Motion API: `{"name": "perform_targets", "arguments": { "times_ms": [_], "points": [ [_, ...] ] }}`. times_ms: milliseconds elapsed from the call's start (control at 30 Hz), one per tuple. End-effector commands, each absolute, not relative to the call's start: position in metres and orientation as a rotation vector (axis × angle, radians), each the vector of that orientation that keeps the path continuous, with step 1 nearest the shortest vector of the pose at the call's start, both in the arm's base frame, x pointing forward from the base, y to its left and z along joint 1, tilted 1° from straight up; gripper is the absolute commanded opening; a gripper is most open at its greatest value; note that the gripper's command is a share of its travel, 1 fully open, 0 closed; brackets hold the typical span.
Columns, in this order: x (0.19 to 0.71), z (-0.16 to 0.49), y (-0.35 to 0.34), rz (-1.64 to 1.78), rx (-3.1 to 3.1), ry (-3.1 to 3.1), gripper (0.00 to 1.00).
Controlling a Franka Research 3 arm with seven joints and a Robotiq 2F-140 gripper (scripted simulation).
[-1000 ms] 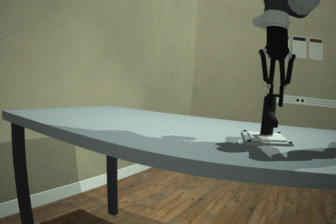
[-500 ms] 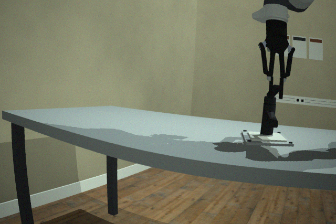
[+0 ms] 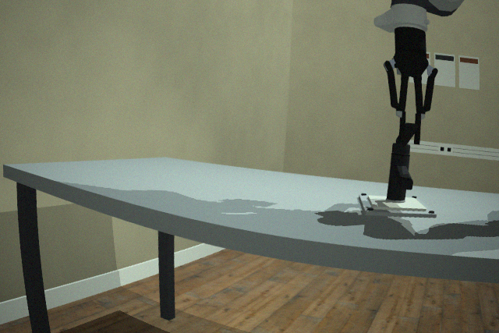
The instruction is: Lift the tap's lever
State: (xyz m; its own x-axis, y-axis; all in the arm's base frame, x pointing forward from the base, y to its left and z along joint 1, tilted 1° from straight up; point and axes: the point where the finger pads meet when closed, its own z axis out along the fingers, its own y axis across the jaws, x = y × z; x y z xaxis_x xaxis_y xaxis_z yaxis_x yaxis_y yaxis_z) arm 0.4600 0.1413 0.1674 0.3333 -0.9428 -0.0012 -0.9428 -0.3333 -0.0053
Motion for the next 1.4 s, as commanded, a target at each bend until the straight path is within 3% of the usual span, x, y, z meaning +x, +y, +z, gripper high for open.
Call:
{"name": "perform_targets", "arguments": {
  "times_ms": [0, 1367],
  "points": [
    [0.4619, 0.1729, 0.1376, -0.011, -2.558, 1.814, 0.1],
    [0.4632, 0.1789, 0.1337, -0.011, -2.558, 1.814, 0.1]
  ]
}}
